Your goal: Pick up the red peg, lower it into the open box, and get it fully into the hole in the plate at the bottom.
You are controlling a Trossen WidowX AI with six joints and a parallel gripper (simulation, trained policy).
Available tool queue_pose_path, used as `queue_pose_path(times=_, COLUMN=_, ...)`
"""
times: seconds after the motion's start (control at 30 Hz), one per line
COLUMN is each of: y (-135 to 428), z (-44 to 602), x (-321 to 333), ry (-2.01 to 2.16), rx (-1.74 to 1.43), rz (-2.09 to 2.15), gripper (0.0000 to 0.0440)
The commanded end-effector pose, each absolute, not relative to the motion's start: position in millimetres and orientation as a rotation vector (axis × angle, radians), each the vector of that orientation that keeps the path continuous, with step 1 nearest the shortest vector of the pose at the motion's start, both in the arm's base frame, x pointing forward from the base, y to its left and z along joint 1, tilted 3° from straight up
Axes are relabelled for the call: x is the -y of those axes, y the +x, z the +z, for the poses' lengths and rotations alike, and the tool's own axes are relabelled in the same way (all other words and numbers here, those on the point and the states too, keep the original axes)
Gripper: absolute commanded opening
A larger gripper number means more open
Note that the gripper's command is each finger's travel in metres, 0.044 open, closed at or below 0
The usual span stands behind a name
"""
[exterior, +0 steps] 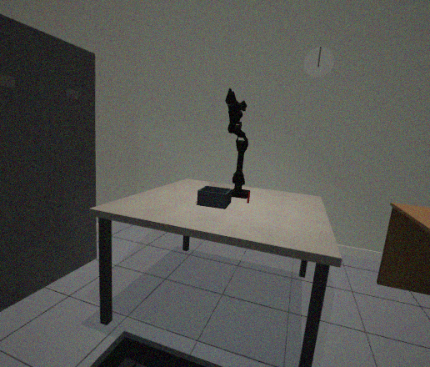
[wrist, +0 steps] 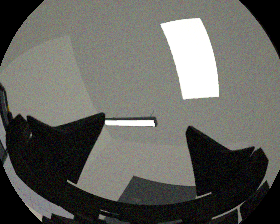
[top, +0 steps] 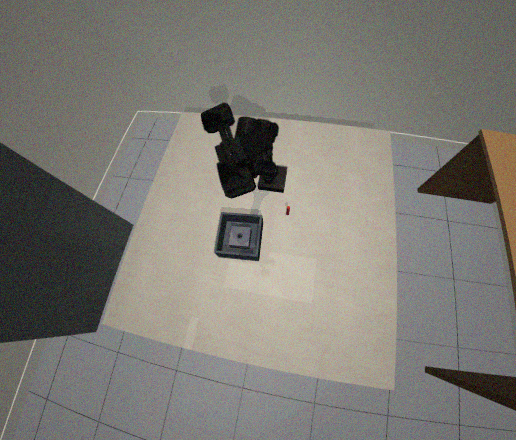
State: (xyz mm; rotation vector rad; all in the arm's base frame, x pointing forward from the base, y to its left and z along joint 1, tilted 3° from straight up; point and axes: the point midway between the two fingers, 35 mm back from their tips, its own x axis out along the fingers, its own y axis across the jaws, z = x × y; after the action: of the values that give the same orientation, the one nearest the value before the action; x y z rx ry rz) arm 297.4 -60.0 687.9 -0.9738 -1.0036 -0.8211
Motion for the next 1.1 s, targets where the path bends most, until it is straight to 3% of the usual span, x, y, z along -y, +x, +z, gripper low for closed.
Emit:
queue_pose_path(times=0.0, y=318, z=674, x=63, ry=-0.932, rx=0.929, rz=-0.755, gripper=0.0440)
queue_pose_path(times=0.57, y=409, z=575, x=66, ry=-0.683, rx=0.494, rz=-0.440, gripper=0.0440)
queue_pose_path(times=1.07, y=445, z=462, x=49, ry=-0.436, rx=0.079, rz=-0.247, gripper=0.0440)
